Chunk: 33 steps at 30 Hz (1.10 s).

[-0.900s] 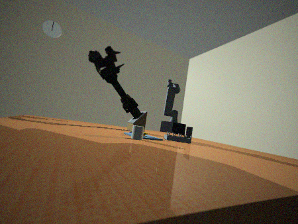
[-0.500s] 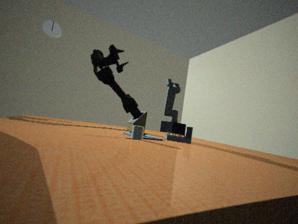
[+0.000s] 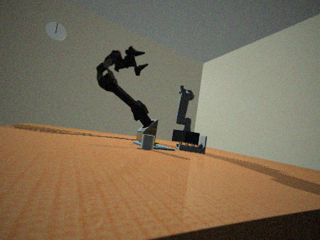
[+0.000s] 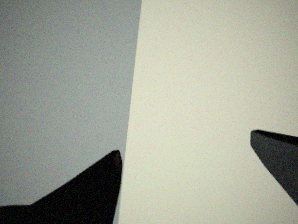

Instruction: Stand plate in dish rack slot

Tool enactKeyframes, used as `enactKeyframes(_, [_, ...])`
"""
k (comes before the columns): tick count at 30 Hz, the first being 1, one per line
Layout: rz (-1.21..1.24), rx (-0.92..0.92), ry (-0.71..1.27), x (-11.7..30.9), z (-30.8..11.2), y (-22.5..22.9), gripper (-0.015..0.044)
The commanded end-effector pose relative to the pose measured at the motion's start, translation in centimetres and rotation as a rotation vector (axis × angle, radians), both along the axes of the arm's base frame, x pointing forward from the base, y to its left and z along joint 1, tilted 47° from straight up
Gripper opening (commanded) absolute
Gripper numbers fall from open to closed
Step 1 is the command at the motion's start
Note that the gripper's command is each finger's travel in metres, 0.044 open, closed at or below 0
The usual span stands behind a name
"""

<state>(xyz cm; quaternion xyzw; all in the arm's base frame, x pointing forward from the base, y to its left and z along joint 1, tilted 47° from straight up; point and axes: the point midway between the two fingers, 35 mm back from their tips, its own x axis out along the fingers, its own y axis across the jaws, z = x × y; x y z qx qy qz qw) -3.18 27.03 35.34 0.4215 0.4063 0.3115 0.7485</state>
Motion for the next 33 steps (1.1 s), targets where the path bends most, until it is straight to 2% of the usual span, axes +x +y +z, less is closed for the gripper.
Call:
enactKeyframes(1, [-0.038, -0.078, -0.07, 1.6, -1.2, 0.9, 0.04])
enactKeyframes(16, [-0.276, -0.428, -0.266, 11.6, -5.5, 2.1, 0.04])
enactKeyframes(23, [-0.388, -0.594, -0.28, 16.9, -7.5, 0.7, 0.04])
enactKeyframes(33, [-0.49, -0.919, -0.288, 24.3, -11.1, -2.7, 0.04])
